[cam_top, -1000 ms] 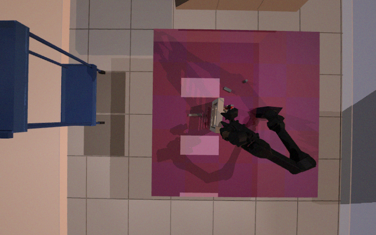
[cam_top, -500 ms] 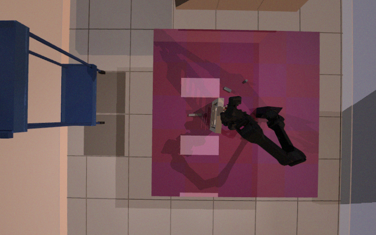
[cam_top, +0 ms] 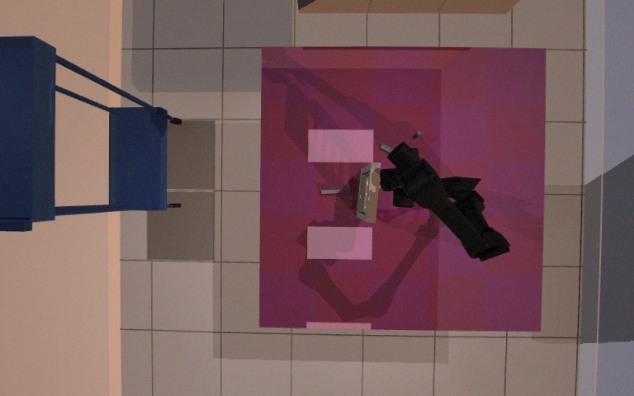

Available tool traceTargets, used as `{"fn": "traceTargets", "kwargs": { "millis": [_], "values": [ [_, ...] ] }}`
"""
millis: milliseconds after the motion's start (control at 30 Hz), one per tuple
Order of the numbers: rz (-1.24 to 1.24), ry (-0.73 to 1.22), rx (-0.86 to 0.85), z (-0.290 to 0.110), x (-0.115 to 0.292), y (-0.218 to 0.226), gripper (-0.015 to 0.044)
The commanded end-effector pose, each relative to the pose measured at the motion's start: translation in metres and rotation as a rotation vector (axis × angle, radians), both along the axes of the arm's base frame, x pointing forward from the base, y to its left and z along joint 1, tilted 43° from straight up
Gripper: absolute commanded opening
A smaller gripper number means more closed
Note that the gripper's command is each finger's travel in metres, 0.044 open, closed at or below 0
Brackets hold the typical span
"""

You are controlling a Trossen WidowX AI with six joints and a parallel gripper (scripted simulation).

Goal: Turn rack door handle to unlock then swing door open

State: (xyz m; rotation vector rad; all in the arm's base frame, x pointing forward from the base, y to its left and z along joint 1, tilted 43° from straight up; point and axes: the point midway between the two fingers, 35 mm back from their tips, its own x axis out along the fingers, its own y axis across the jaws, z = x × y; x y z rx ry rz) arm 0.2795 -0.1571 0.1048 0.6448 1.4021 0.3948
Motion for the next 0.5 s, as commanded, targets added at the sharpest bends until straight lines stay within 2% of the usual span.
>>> {"fn": "traceTargets", "kwargs": {
  "millis": [0, 467],
  "values": [
    [-0.016, 0.012, 0.059, 0.002, -0.003, -0.005, 0.0298],
    [-0.016, 0.012, 0.058, -0.011, 0.001, 0.005, 0.0298]
  ]
}}
